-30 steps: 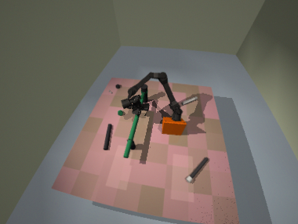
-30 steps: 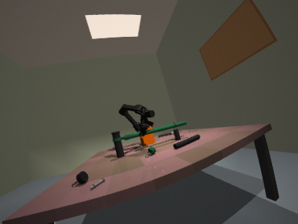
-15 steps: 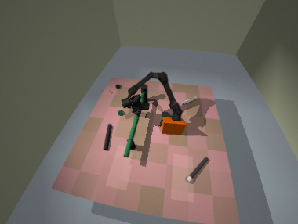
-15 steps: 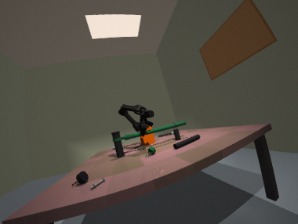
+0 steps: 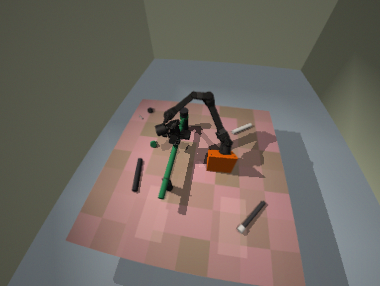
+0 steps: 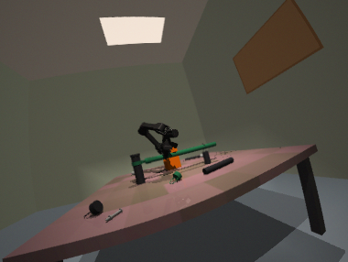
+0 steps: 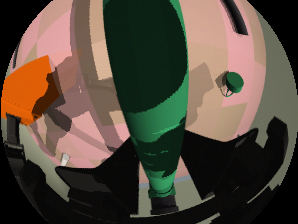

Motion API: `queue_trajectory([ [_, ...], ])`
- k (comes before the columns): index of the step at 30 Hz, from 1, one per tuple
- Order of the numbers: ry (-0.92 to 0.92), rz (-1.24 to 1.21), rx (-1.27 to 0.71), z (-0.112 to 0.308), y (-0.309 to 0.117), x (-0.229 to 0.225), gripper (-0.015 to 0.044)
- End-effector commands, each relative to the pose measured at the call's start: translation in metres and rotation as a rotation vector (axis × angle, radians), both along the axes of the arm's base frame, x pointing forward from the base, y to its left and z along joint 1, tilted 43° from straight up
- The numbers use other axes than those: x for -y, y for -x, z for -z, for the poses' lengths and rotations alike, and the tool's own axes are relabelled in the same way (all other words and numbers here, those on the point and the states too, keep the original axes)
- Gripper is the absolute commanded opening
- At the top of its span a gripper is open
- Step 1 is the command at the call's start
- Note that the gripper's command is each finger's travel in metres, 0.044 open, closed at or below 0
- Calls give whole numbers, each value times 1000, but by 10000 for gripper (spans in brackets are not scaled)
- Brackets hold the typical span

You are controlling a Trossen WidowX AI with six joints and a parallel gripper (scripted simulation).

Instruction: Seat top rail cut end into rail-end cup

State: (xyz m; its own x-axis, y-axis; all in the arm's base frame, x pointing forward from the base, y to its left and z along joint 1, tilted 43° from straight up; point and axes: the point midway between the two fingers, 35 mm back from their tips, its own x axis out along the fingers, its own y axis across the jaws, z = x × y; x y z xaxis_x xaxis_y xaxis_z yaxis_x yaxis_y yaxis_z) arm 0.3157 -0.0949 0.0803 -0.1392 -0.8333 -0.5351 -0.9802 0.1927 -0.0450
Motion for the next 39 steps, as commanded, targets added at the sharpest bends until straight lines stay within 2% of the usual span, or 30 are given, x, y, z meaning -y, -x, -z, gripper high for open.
queue_trajectory([
  [1,9,-7,5,-7,-1,3,0],
  [36,-1,1,-3,-12,2,11,0],
  [39,-1,1,-3,-12,2,11,79],
])
